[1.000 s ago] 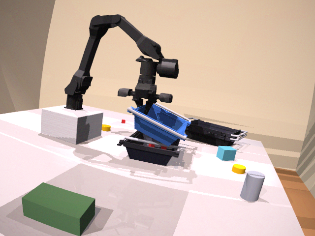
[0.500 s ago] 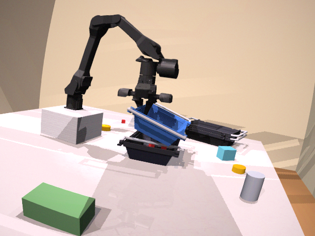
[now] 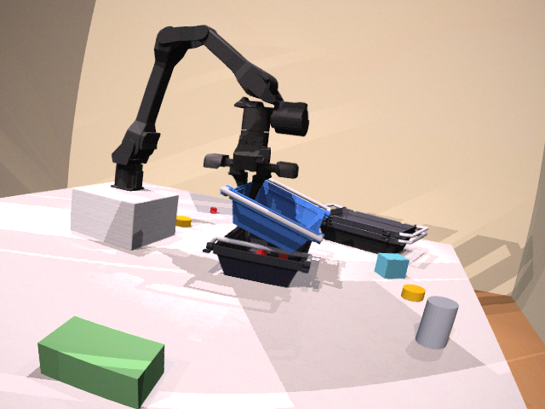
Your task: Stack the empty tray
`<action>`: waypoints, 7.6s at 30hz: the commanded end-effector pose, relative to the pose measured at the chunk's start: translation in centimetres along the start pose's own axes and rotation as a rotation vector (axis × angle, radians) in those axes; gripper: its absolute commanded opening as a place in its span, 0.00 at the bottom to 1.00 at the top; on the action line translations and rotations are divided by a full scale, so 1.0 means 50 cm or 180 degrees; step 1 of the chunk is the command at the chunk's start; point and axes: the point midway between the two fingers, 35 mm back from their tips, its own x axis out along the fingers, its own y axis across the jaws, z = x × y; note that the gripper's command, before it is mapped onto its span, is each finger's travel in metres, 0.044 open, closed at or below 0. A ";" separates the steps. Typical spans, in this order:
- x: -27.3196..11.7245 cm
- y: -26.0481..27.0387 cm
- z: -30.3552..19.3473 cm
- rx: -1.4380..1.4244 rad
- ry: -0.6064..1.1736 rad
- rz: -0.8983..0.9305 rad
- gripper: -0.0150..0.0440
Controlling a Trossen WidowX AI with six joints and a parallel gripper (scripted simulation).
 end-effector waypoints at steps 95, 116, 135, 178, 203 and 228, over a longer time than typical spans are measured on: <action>0.038 -0.025 0.001 -0.0013 -0.0008 -0.0089 0.25; 0.038 -0.025 0.001 -0.0013 -0.0008 -0.0089 0.25; 0.045 -0.025 0.001 -0.0009 -0.0005 -0.0060 0.25; 0.054 -0.031 0.001 -0.0013 -0.0008 -0.0090 0.25; 0.061 -0.029 0.001 -0.0009 -0.0006 -0.0056 0.25; 0.070 -0.036 0.001 -0.0013 -0.0008 -0.0091 0.25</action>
